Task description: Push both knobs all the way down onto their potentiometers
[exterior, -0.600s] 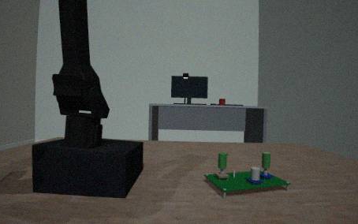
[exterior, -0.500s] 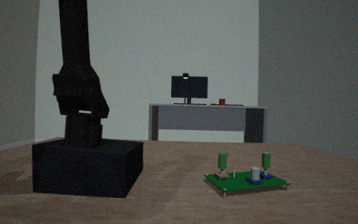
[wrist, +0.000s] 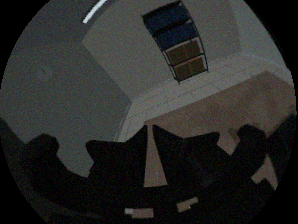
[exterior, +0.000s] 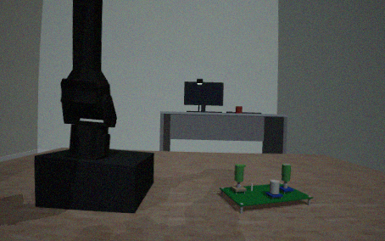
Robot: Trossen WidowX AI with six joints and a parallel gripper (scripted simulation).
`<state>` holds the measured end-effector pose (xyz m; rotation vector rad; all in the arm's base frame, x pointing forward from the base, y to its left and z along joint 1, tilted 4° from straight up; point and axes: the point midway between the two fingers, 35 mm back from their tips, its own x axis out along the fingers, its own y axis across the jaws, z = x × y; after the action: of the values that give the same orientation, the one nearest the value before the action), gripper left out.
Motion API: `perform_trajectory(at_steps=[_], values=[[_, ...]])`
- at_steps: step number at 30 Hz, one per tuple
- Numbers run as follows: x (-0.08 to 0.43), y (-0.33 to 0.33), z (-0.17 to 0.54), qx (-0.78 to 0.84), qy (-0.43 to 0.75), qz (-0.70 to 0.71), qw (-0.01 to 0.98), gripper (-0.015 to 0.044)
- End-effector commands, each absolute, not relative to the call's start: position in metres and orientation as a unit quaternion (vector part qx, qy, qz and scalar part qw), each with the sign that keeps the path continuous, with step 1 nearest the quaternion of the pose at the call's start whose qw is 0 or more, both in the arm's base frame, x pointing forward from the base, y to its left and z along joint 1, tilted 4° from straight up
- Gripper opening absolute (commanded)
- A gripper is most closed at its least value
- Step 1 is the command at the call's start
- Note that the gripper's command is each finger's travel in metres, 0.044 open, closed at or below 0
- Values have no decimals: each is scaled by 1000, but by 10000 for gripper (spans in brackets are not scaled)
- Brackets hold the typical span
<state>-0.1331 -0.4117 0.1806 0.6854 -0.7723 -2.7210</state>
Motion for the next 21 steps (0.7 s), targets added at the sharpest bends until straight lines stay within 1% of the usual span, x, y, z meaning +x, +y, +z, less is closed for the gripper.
perform_trajectory(at_steps=[1, 12, 21], values=[[-95, -418, 174, 268, -217, -924, 166, 0], [1, -421, 157, 328, -92, -894, 290, 0], [76, -403, 147, 361, 8, -849, 386, 0]])
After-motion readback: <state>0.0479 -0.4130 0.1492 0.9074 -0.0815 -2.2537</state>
